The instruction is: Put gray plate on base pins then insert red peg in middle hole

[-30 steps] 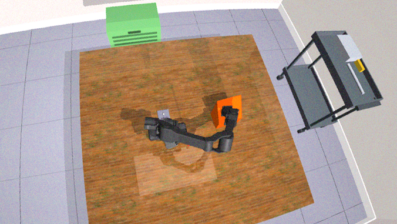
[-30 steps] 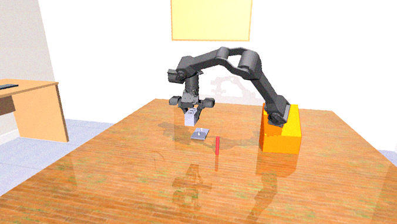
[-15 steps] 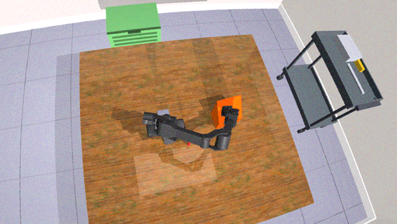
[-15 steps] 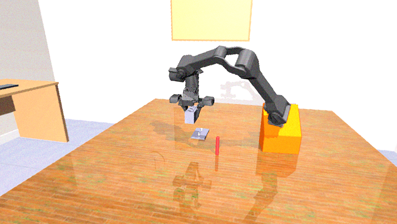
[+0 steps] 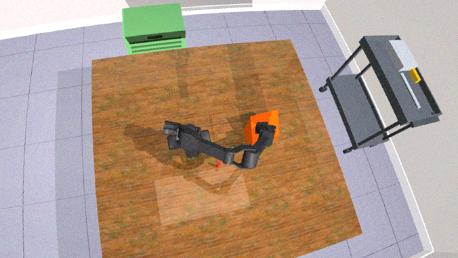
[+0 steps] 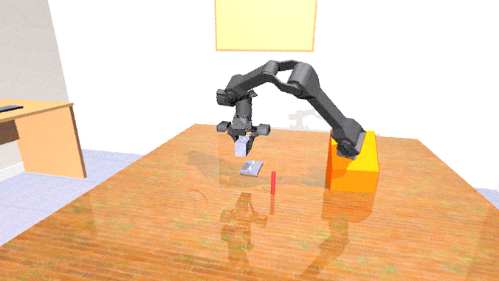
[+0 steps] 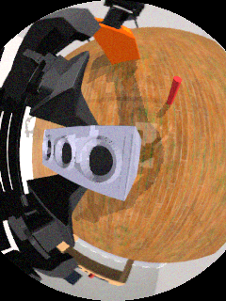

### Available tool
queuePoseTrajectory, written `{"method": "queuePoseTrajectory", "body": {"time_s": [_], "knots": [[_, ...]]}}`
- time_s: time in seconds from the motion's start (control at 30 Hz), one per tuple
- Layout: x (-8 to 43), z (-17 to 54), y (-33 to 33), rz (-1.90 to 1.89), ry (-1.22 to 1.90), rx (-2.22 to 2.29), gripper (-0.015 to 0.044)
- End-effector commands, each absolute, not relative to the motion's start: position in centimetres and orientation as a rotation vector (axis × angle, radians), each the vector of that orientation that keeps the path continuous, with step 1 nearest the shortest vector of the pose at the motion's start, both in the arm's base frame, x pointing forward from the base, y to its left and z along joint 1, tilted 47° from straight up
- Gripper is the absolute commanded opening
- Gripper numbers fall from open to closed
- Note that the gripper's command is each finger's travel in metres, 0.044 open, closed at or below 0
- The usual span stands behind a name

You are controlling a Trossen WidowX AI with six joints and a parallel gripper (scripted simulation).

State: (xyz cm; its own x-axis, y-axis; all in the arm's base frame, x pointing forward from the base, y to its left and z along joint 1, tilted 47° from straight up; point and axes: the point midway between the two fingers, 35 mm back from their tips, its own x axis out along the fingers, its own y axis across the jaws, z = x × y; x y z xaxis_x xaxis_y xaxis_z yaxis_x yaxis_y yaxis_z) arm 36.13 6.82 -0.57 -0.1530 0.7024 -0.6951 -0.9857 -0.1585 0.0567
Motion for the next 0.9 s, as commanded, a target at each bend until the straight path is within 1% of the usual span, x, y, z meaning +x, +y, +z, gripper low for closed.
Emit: {"method": "queuePoseTrajectory", "body": {"time_s": [0.0,0.87], "knots": [[35.8,-1.7,6.4,1.657,0.62,-0.622,0.0],[34.5,-9.2,4.5,1.656,0.617,-0.616,0.0]]}}
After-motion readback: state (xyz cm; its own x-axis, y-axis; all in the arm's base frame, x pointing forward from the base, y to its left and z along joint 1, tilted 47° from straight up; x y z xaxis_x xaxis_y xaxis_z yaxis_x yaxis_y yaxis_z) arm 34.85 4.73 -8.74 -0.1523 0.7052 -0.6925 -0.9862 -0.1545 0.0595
